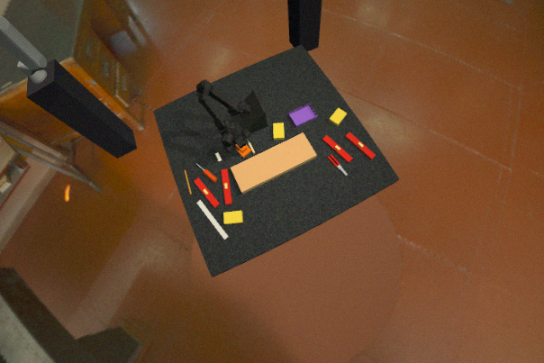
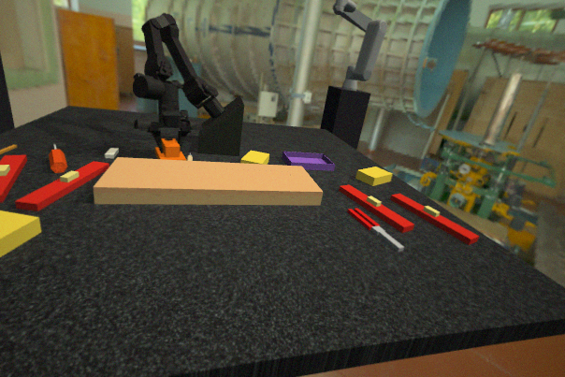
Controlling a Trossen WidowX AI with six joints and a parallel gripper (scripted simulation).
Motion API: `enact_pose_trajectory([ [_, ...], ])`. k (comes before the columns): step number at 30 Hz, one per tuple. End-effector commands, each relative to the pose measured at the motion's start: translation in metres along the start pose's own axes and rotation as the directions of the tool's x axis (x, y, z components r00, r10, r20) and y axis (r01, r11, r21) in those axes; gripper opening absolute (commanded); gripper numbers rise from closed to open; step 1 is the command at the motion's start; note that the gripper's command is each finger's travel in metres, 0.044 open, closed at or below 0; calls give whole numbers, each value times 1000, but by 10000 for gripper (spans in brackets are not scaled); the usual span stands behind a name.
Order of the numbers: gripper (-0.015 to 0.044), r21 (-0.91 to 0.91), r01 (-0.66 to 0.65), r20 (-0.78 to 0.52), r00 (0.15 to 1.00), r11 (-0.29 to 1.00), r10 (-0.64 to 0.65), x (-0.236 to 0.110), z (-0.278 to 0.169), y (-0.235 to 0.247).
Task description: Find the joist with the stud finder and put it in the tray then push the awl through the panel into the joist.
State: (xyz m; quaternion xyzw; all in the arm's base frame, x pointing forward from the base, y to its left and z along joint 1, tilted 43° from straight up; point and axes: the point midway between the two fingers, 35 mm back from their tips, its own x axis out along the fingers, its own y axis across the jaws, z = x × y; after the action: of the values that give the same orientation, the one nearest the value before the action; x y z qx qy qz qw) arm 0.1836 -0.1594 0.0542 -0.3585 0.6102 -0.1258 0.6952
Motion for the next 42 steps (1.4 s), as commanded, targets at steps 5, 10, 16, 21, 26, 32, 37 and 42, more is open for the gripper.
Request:
enact_pose_trajectory([
  [5, 175, -6, -3, 5, 1000, 1000, 3, 0, 1, 1],
  [10, 82, -5, -6, 5, 1000, 1000, 6, -3, 3, 1],
  [16, 0, -2, -18, 6, 1000, 1000, 18, -21, 13, 1],
  [21, 0, -1, -24, 5, 1000, 1000, 24, -40, 20, 2],
  [26, 0, -1, -24, 4, 1000, 1000, 24, -59, 26, 2],
  [32, 0, -3, -17, 5, 1000, 1000, 17, -84, 29, 1],
  [37, 0, -5, -9, 6, 1000, 1000, 9, -98, 29, 1],
  [42, 0, 6, -6, 7, 1000, 1000, 6, -99, 35, -4],
])
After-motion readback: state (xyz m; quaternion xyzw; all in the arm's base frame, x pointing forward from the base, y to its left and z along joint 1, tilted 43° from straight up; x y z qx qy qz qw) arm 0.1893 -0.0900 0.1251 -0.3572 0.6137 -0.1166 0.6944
